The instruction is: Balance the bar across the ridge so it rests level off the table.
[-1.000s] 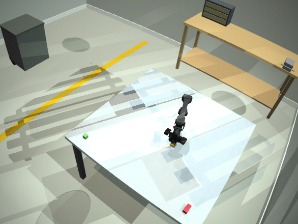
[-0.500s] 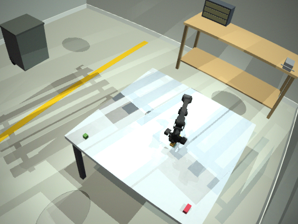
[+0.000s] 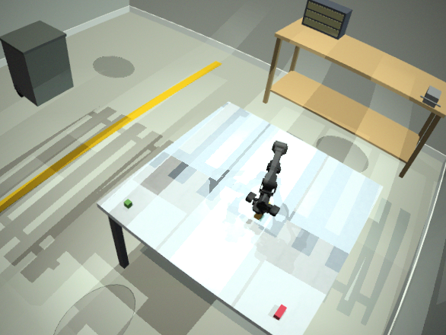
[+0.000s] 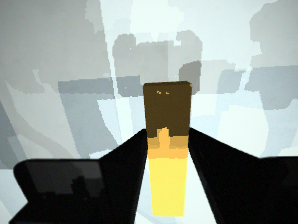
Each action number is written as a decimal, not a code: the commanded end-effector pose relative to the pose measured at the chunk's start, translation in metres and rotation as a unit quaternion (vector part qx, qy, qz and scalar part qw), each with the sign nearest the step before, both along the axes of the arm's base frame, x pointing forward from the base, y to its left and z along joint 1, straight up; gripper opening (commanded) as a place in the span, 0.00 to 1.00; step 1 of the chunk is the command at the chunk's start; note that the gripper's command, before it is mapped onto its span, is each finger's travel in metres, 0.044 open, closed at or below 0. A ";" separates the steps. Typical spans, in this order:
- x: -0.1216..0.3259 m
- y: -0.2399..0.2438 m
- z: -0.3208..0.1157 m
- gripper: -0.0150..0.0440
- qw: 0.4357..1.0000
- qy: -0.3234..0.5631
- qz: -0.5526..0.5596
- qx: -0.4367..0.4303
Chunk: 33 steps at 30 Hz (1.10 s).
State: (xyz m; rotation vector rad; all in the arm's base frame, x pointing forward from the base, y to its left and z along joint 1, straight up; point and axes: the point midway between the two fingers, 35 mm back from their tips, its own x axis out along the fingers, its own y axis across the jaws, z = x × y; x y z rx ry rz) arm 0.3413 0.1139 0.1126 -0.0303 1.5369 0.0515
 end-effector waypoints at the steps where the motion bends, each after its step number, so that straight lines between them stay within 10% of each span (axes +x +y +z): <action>1: 0.000 0.000 -0.001 0.25 1.000 -0.001 -0.002 -0.001; 33: 0.000 0.000 -0.004 0.25 1.000 -0.001 -0.002 -0.001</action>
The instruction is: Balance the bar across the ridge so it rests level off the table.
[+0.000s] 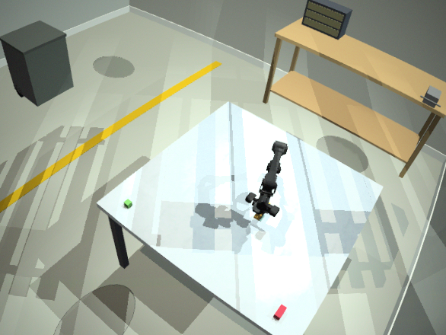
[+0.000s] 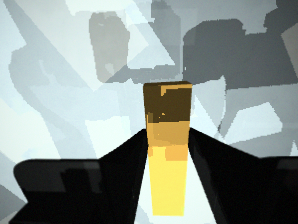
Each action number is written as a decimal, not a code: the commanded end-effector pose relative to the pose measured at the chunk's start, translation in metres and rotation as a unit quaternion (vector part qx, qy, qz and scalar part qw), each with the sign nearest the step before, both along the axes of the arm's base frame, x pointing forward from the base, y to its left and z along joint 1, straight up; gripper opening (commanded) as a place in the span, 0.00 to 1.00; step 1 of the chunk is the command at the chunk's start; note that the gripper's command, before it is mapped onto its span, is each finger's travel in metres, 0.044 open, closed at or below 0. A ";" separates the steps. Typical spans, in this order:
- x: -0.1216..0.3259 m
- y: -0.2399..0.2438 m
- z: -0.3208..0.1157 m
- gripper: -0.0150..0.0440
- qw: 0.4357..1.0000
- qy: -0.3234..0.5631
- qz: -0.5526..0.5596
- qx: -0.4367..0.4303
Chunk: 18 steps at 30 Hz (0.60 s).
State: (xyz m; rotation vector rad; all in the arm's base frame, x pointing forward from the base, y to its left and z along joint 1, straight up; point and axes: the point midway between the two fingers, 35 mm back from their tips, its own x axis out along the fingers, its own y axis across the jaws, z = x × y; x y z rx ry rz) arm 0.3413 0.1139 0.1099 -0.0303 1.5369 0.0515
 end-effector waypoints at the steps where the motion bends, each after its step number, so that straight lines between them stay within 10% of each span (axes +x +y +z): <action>1: 0.000 0.000 -0.001 0.25 1.000 -0.001 -0.002 -0.001; 18: 0.000 0.000 -0.002 0.25 1.000 -0.001 -0.002 -0.001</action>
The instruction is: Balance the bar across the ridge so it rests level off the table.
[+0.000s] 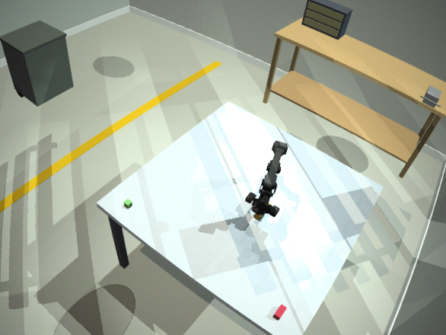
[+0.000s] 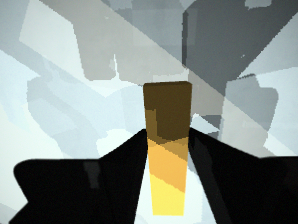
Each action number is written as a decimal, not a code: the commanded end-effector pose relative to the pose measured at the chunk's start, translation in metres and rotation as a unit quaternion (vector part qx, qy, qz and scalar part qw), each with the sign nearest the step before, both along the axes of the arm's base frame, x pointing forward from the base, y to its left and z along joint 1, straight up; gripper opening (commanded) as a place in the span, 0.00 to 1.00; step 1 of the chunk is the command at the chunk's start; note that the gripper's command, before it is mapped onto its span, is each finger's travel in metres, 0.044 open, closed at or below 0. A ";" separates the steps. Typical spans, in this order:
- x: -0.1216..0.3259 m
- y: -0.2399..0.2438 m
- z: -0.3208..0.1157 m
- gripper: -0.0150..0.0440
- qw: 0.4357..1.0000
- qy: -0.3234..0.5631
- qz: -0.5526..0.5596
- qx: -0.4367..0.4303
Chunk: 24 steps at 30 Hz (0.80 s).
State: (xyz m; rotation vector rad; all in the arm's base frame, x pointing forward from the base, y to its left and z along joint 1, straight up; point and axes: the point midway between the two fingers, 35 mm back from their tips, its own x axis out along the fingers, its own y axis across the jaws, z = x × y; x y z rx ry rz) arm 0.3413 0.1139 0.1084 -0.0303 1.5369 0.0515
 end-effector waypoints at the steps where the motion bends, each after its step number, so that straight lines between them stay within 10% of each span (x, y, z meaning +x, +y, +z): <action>1: 0.000 0.000 -0.001 0.25 1.000 -0.001 -0.002 -0.001; 24: 0.000 0.000 -0.003 0.25 1.000 -0.001 -0.002 -0.001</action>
